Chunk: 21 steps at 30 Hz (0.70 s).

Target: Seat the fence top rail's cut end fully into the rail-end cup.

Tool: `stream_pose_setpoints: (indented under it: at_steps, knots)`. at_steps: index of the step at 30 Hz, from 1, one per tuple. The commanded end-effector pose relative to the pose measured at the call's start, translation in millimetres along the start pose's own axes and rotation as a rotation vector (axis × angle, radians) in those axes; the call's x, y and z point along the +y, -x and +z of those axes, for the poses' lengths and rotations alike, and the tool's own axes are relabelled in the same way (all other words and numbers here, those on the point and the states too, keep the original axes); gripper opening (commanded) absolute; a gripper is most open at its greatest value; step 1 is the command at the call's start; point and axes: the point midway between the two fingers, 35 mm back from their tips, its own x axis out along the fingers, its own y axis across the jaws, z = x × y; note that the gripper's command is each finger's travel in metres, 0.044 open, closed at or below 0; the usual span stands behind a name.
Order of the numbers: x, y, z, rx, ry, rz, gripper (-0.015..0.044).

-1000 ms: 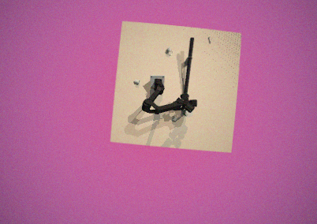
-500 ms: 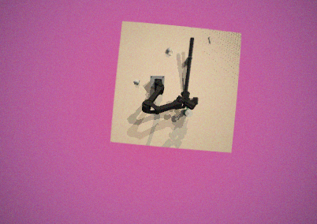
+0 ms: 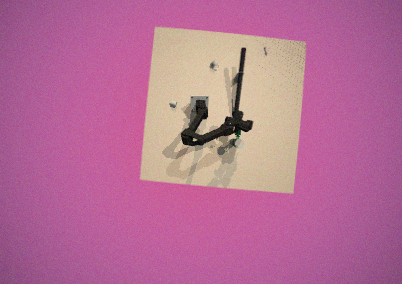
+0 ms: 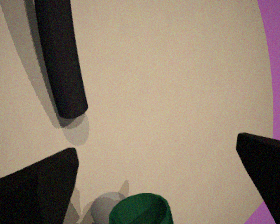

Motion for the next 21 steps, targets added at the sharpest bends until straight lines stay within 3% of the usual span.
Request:
stream_pose_setpoints:
  at_steps: [1, 12, 21]
  knots:
    - [-4, 7, 17, -0.01, -0.177, 0.019, 0.044]
    - [-8, 40, 73, 0.02, -0.853, 0.045, 0.044]
    - [-9, 76, 110, 0.042, -1.391, -0.036, 0.044]
